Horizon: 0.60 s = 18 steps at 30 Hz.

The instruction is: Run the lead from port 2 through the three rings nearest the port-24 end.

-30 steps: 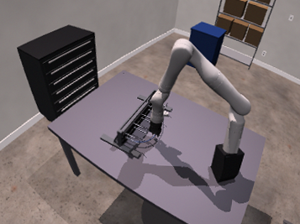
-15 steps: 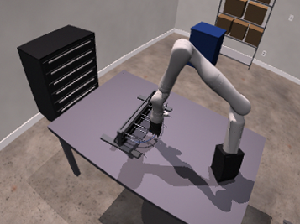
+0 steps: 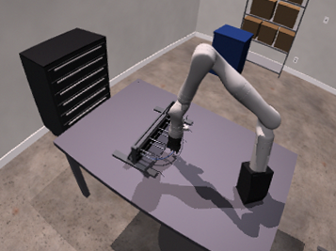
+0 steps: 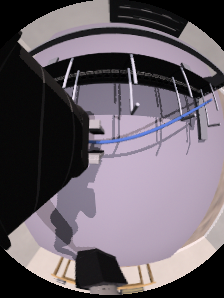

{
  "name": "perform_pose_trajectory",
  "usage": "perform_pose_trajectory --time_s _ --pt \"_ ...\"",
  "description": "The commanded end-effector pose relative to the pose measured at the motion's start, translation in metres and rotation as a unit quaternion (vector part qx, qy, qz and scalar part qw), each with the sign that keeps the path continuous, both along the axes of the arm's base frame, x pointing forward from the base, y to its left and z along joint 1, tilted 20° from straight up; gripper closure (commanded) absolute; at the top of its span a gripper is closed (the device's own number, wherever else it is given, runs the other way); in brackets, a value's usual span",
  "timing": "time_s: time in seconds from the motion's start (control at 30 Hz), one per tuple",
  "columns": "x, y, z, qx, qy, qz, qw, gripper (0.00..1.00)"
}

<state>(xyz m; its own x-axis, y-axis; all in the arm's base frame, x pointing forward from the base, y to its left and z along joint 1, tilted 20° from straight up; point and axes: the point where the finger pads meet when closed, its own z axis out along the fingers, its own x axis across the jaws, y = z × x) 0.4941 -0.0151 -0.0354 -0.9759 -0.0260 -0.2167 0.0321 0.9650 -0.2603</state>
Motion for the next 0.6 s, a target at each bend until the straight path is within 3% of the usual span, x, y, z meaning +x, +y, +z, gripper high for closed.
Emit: perform_pose_trajectory --time_s 0.0,0.47,0.5,0.57 --pt "0.0005 0.0005 0.0007 0.0 -0.001 0.0 1.0 0.33" --pt "0.0005 0.0005 0.0007 0.0 -0.001 0.0 1.0 0.33" --pt "0.0005 0.0005 0.0007 0.0 -0.001 0.0 1.0 1.0" --pt "0.0005 0.0005 0.0007 0.0 -0.001 0.0 1.0 1.0"
